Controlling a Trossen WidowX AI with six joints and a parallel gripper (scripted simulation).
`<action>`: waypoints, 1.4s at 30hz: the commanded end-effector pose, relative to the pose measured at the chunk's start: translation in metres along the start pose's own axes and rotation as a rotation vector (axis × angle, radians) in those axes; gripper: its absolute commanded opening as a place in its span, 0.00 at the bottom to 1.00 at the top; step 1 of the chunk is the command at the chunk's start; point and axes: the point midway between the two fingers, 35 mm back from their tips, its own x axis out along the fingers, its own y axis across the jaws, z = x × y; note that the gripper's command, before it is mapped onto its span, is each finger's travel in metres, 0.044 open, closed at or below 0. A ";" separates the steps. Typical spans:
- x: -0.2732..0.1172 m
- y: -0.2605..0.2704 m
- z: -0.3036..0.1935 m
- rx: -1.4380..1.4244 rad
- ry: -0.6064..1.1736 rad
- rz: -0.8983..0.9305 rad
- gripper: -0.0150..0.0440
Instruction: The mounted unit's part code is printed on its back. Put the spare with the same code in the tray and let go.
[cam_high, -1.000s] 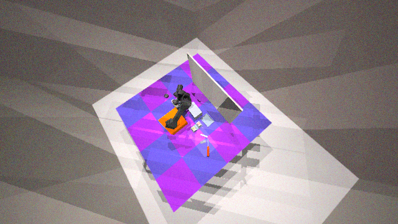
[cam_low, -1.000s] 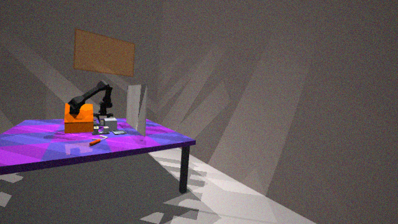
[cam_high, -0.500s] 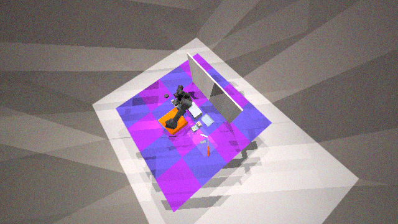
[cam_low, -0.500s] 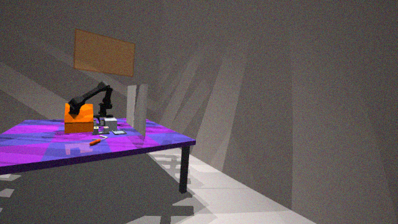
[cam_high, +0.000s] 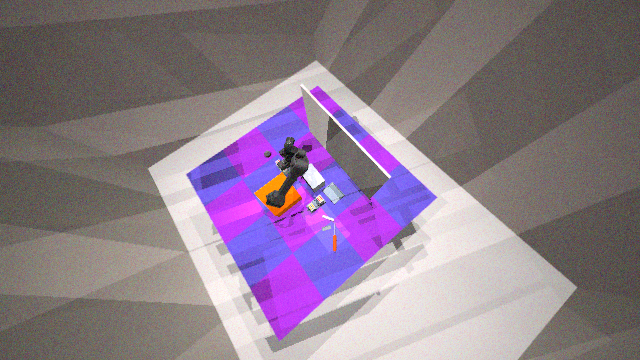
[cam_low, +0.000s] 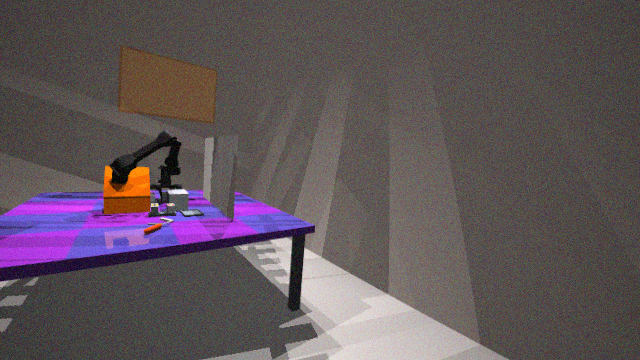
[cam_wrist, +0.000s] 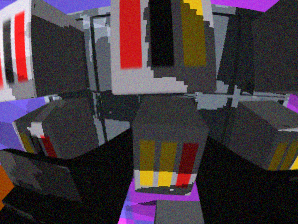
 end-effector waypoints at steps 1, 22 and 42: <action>0.000 0.000 0.000 0.000 0.000 0.000 0.25; -0.079 -0.001 0.001 -0.006 -0.002 -0.015 0.25; -0.158 -0.018 -0.027 -0.002 -0.035 0.006 0.25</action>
